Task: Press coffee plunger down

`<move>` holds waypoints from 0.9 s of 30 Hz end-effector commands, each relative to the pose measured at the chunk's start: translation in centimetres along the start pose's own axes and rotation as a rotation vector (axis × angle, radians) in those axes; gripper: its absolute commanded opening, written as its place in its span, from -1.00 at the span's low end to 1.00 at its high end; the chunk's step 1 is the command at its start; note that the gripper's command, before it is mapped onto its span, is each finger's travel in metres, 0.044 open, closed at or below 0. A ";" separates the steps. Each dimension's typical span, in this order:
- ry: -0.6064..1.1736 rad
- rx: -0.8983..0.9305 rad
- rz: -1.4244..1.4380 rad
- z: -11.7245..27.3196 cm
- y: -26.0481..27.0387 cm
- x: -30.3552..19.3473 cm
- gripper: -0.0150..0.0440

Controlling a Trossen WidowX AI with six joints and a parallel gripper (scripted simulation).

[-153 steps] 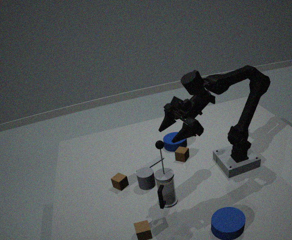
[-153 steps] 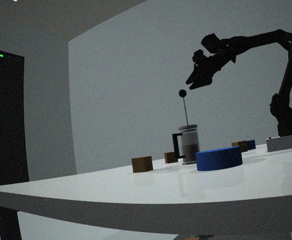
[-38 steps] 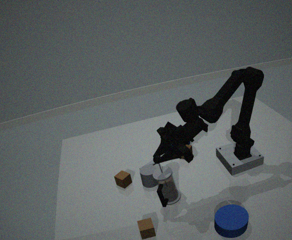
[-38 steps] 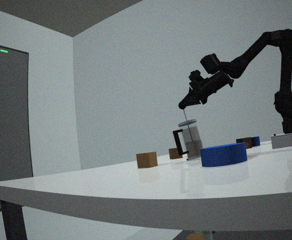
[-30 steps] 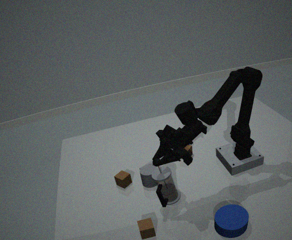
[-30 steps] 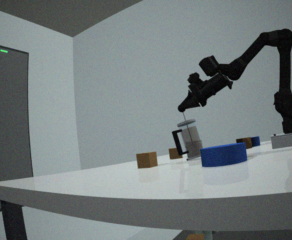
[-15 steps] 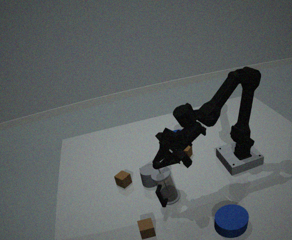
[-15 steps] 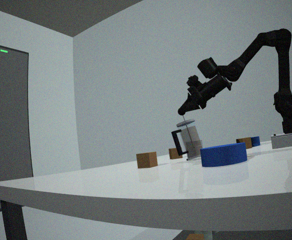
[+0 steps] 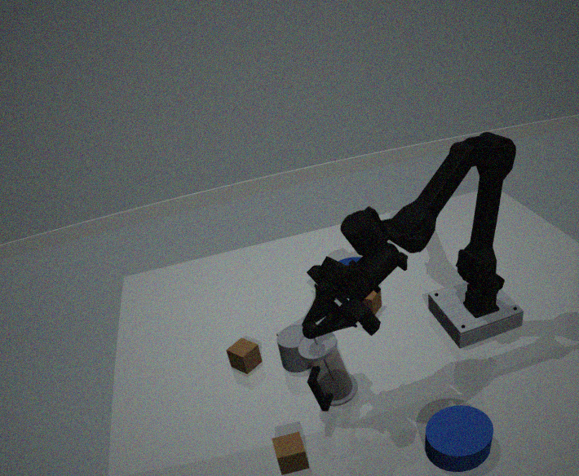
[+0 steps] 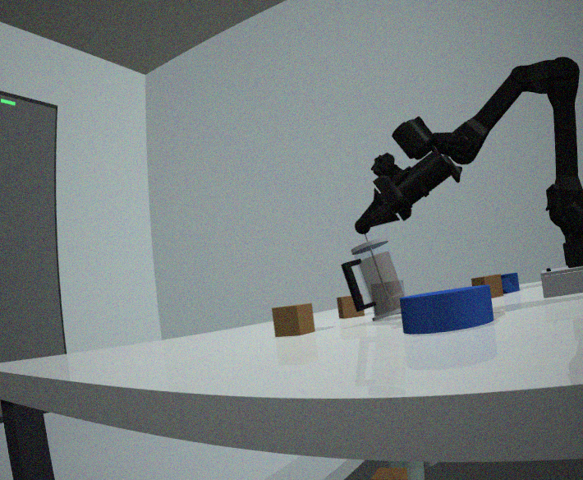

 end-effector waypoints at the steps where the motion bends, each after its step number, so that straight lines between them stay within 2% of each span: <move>1: 0.033 0.008 -0.005 -0.4 0.1 -0.6 -0.08; 27: 0.032 0.008 -0.005 -0.7 0.0 -0.3 -0.08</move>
Point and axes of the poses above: the point midway between the two fingers, 35 mm back from their tips, its own z axis back along the fingers, its own y axis across the jaws, x = y × z, the point moved 7 cm from there along z, back along the fingers, and after that the axes turned 12 degrees about z, right-handed, at the moved point
